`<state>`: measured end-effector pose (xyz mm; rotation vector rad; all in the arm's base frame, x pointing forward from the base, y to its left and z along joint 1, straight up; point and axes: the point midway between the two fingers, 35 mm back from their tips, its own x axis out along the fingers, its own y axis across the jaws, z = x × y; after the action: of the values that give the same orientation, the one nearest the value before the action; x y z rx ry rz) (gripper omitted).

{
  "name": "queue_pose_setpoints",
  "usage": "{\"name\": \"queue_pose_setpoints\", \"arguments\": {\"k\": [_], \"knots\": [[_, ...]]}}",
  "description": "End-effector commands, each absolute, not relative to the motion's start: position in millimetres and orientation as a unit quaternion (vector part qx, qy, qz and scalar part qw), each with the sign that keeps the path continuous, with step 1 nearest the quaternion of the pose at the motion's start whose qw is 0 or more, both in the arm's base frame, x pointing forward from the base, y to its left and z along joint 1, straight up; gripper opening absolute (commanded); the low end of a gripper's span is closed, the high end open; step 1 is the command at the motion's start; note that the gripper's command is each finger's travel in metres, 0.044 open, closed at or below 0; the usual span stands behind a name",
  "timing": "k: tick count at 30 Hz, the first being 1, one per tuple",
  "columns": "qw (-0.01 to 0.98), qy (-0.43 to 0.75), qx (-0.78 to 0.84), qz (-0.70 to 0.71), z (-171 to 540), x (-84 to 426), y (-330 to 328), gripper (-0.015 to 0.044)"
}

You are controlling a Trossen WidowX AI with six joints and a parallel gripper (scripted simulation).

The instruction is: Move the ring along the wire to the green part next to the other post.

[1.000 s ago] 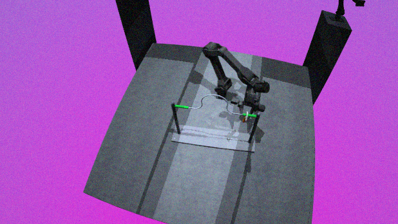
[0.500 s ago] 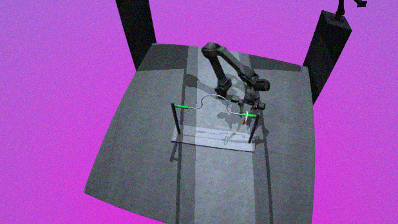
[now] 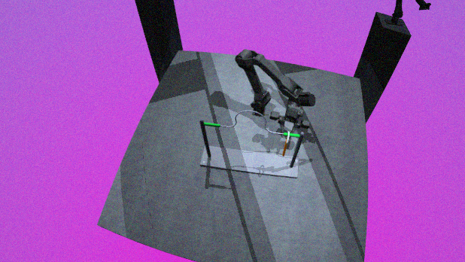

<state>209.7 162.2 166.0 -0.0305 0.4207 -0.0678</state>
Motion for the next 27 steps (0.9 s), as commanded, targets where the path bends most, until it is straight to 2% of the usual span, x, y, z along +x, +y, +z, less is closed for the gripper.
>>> {"name": "queue_pose_setpoints", "arguments": {"k": [1,3,10,14,27], "knots": [[0.978,0.206,-0.010,-0.035,168,210,162,0.0160],[0.978,0.206,-0.010,-0.035,168,210,162,0.0160],[0.977,0.212,-0.015,-0.035,183,169,165,0.0344],[0.977,0.209,-0.015,-0.034,186,165,165,0.0440],[0.977,0.209,-0.015,-0.034,186,165,165,0.0440]]}}
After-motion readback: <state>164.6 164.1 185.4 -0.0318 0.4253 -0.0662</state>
